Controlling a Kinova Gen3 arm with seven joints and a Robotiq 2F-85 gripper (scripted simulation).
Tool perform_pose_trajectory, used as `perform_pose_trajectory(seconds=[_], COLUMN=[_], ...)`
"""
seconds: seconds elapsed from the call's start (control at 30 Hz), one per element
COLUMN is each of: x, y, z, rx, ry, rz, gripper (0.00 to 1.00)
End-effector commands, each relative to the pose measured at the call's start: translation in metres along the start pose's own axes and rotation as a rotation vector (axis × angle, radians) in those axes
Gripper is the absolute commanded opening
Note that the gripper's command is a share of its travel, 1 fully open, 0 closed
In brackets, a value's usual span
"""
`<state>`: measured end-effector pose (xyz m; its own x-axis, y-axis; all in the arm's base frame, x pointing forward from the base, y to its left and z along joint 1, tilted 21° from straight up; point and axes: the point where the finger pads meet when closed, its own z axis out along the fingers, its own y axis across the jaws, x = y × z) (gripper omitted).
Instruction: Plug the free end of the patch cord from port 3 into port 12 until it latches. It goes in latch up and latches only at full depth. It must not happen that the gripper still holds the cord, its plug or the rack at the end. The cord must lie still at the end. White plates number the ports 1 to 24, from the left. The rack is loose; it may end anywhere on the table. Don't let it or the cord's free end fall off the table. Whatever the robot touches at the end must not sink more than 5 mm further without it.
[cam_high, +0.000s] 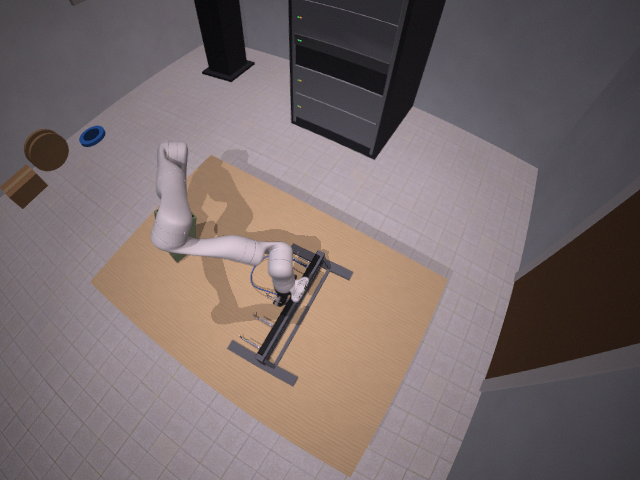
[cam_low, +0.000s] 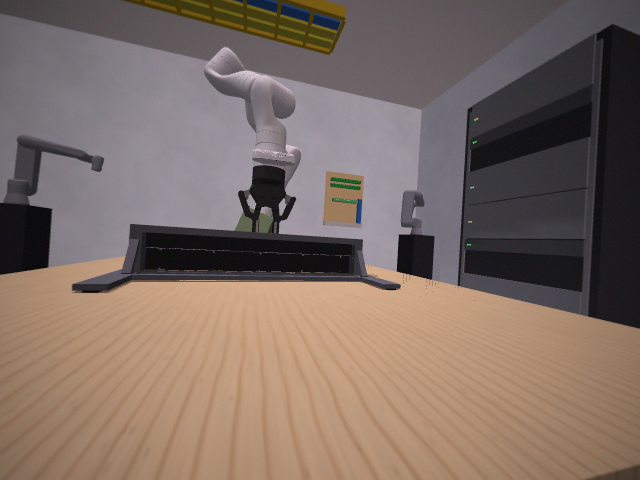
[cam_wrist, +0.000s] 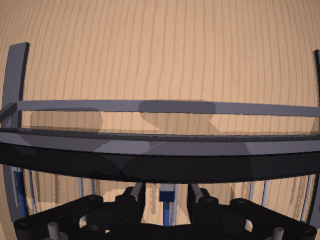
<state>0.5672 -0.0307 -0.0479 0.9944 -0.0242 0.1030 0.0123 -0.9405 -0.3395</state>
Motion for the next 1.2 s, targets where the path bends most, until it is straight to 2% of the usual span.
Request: perform_pose_trajectory(seconds=[0.0,0.3,0.63,1.17], x=[0.000,0.000,0.001,0.000], y=[0.001,0.001,0.002,0.002], z=[-0.014,-0.043,-0.062,-0.068], rx=[-0.001,-0.002,-0.003,-0.002], ry=[0.000,0.000,0.001,-0.002], rz=[0.001,0.002,0.004,0.004], gripper=[0.37,0.37,0.37,0.37])
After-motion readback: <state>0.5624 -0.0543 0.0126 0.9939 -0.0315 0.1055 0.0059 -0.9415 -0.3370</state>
